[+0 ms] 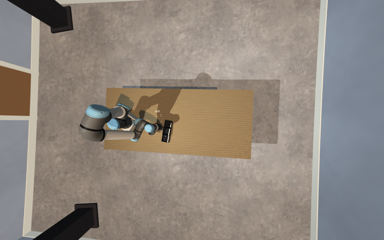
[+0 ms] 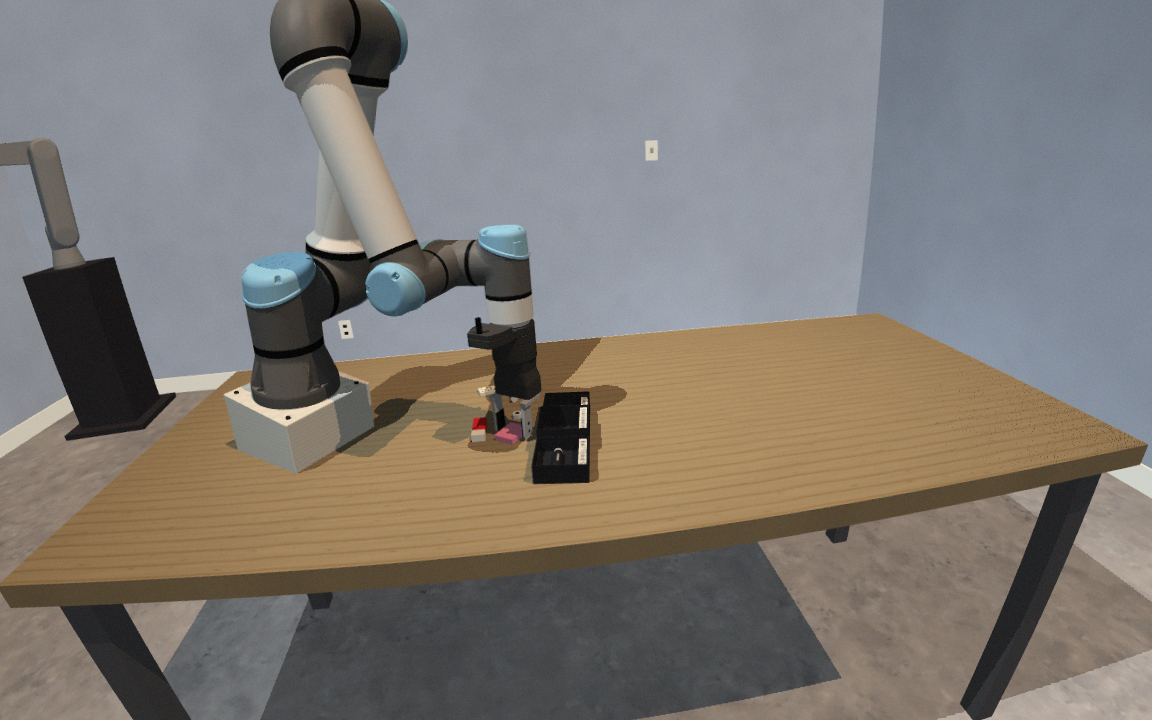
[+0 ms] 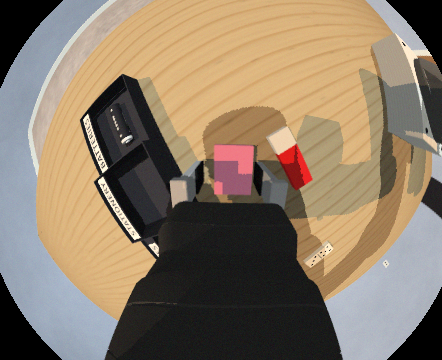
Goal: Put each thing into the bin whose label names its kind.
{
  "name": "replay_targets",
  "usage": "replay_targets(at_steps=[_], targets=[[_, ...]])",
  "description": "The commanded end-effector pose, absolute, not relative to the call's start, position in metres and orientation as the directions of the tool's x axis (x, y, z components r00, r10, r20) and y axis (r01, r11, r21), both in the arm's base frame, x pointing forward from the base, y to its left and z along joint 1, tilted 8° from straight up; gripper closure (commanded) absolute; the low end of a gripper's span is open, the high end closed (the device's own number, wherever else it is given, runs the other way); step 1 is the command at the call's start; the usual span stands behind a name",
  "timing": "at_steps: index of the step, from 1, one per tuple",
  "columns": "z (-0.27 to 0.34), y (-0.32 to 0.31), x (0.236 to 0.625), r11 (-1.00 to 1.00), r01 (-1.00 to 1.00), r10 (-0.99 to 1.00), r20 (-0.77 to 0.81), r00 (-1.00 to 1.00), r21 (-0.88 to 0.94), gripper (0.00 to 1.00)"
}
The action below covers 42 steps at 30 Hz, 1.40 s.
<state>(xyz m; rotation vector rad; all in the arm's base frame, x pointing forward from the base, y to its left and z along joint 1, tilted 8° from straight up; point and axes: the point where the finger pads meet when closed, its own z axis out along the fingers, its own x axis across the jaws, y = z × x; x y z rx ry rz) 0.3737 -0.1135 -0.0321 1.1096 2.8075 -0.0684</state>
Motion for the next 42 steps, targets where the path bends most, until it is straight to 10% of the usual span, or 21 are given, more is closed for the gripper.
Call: replay_targets(at_steps=[1, 18, 19, 42], targets=[[-0.0408, -0.1121, 0.3713, 0.730, 0.683, 0.678, -0.128, -0.724, 0.002, 0.00], [-0.0405, -0.1114, 0.3691, 0.730, 0.684, 0.678, -0.130, -0.724, 0.002, 0.00], [-0.0396, -0.1121, 0.3707, 0.730, 0.683, 0.677, -0.132, -0.724, 0.003, 0.30], [-0.0396, -0.1121, 0.3707, 0.730, 0.683, 0.677, -0.132, -0.724, 0.003, 0.30]])
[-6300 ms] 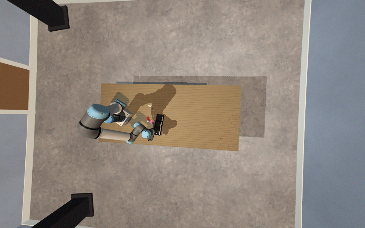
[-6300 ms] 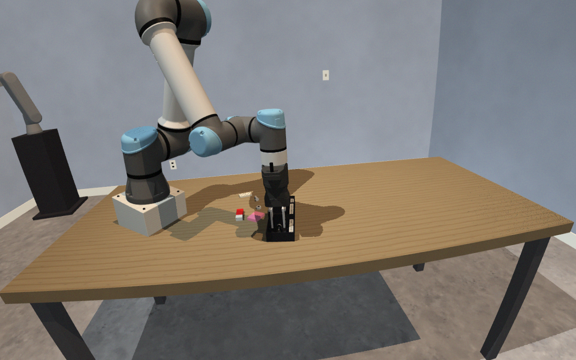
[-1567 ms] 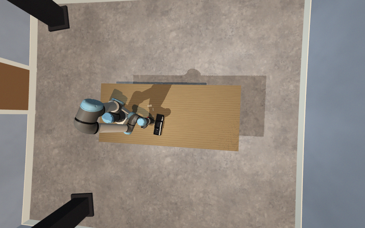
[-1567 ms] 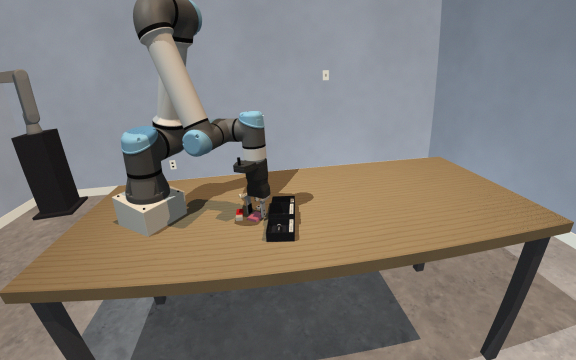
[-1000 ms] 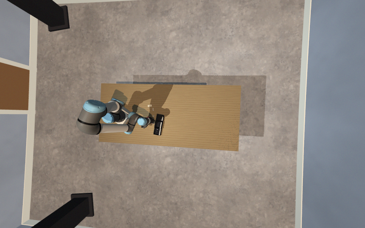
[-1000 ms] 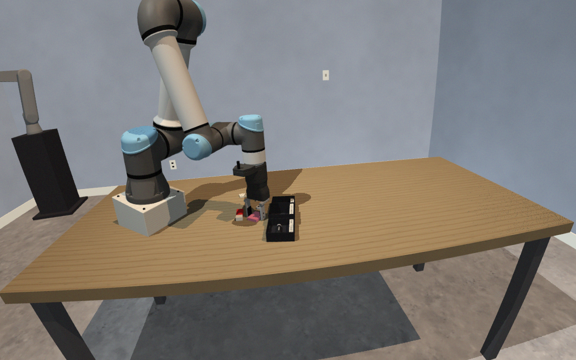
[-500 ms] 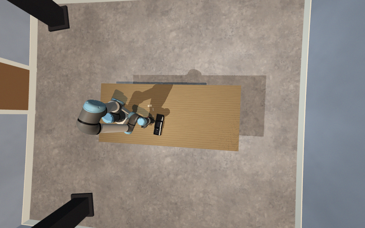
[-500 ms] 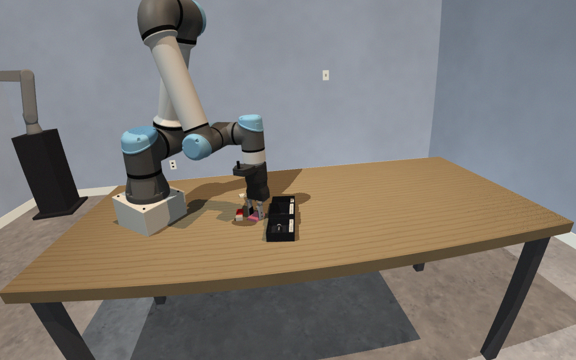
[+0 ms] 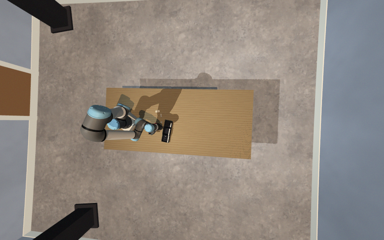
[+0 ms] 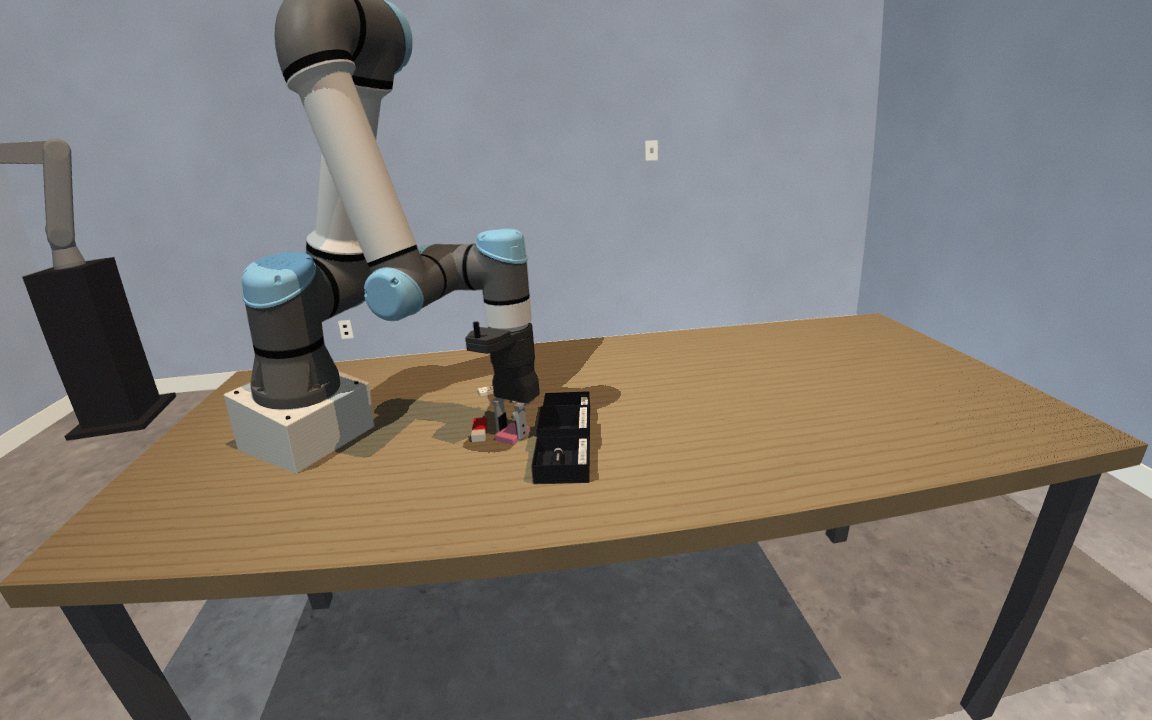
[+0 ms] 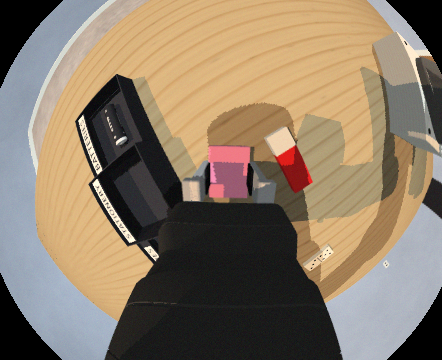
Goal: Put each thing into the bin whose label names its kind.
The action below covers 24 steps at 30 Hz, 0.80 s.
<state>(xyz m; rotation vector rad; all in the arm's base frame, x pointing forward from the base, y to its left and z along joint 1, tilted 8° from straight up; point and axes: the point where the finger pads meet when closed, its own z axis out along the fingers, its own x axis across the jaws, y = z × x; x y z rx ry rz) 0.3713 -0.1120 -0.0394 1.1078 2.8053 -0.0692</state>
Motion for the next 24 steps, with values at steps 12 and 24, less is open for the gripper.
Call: replay_targets(at_steps=[12, 24], targets=[[-0.025, -0.112, 0.371, 0.730, 0.683, 0.677, -0.136, -0.723, 0.004, 0.30], [0.008, -0.109, 0.368, 0.731, 0.683, 0.677, -0.137, -0.723, 0.004, 0.30]])
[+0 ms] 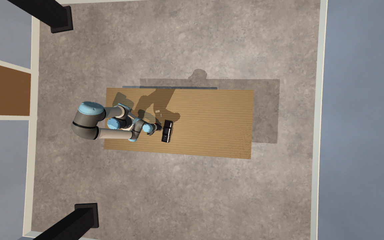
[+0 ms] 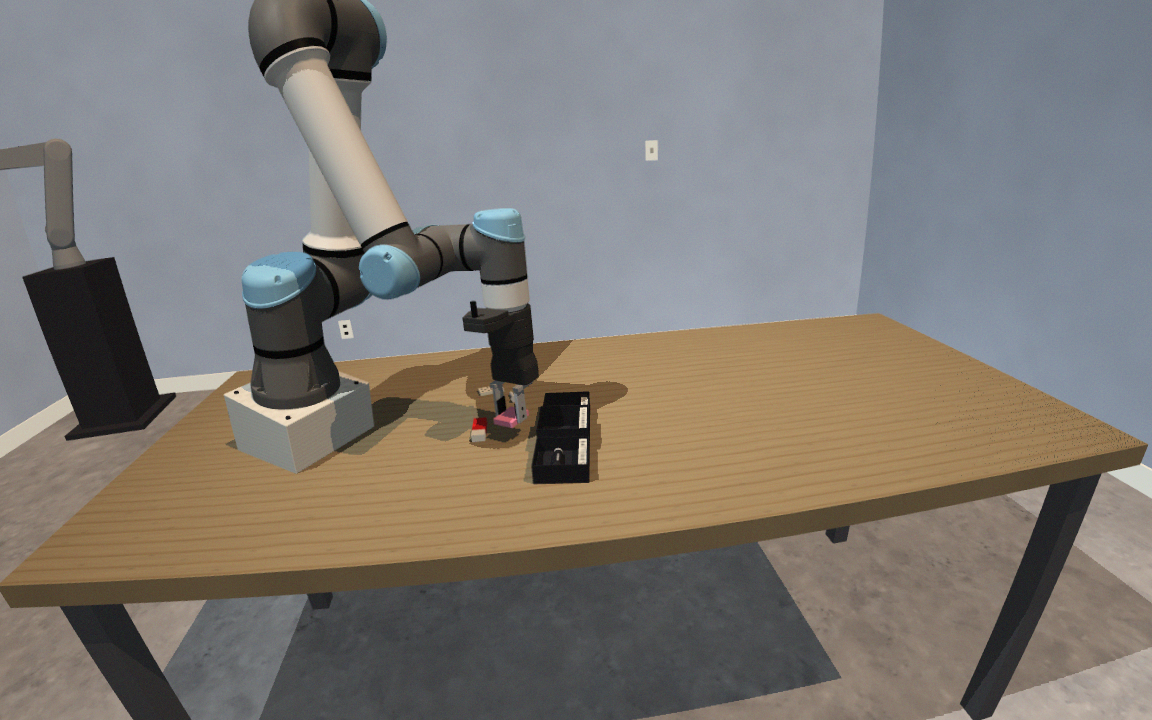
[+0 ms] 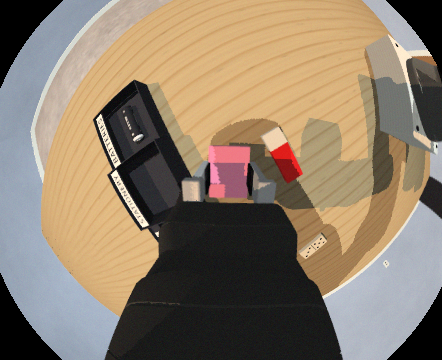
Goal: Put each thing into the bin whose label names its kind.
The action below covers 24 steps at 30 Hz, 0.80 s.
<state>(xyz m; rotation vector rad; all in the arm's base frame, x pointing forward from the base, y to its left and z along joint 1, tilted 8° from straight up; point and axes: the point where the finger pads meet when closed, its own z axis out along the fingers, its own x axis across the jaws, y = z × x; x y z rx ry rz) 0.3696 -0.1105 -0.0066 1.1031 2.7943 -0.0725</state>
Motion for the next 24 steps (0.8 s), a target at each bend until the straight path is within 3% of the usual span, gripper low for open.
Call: replay_targets(at_steps=[1, 24], targets=[[0.012, -0.108, 0.367, 0.730, 0.683, 0.677, -0.137, -0.723, 0.004, 0.30], [0.020, -0.107, 0.365, 0.730, 0.683, 0.677, -0.132, -0.724, 0.003, 0.30]])
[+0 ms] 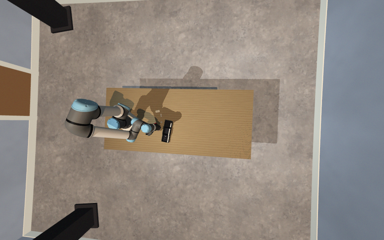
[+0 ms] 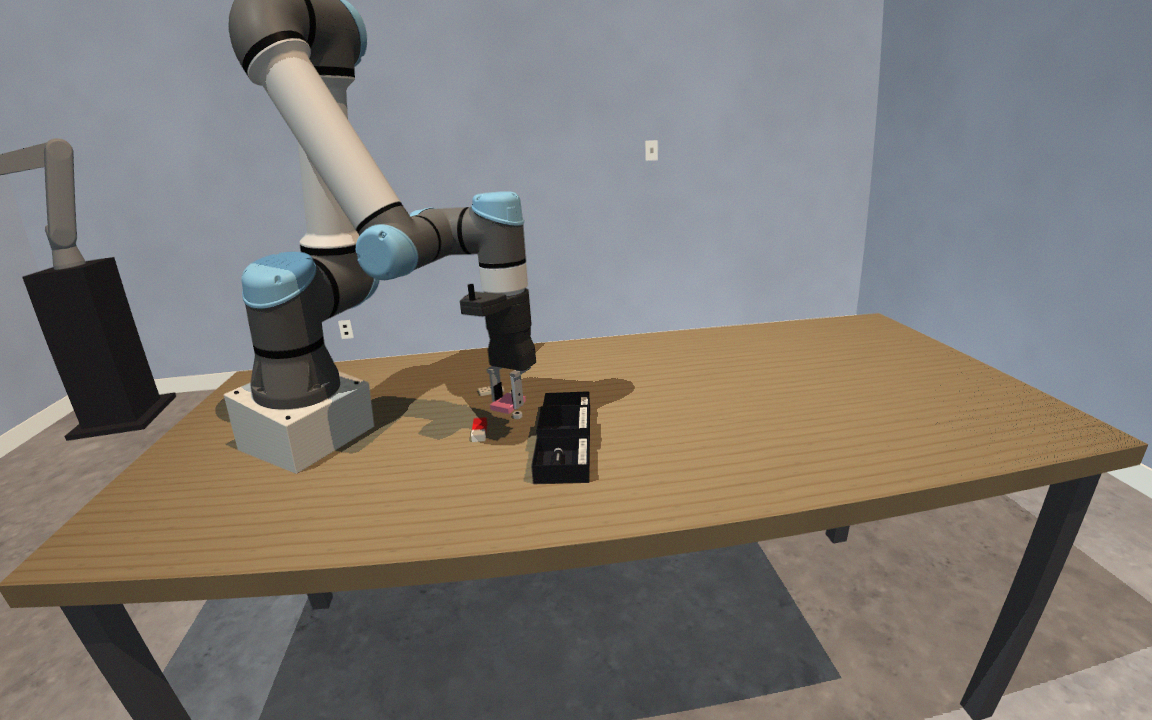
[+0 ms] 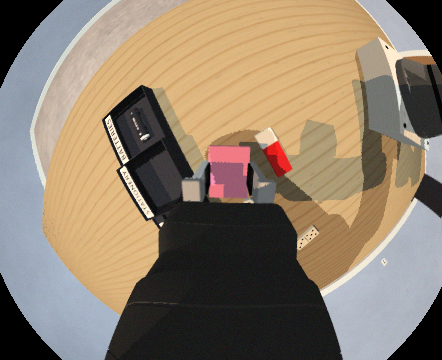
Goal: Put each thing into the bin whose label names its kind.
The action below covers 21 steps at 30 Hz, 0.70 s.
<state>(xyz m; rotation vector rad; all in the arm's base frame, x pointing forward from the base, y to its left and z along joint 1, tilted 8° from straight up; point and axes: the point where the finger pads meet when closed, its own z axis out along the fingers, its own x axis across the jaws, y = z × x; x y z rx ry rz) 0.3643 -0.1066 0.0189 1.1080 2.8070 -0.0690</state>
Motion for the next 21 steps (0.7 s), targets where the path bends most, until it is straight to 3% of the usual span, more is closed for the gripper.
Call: replay_targets(at_steps=[1, 10, 21], targets=[[0.020, -0.107, 0.365, 0.730, 0.683, 0.677, -0.132, -0.724, 0.003, 0.30], [0.028, -0.107, 0.365, 0.730, 0.683, 0.677, -0.136, -0.723, 0.004, 0.30], [0.035, -0.142, 0.421, 0.518, 0.854, 0.851, -0.131, -0.509, 0.043, 0.30]])
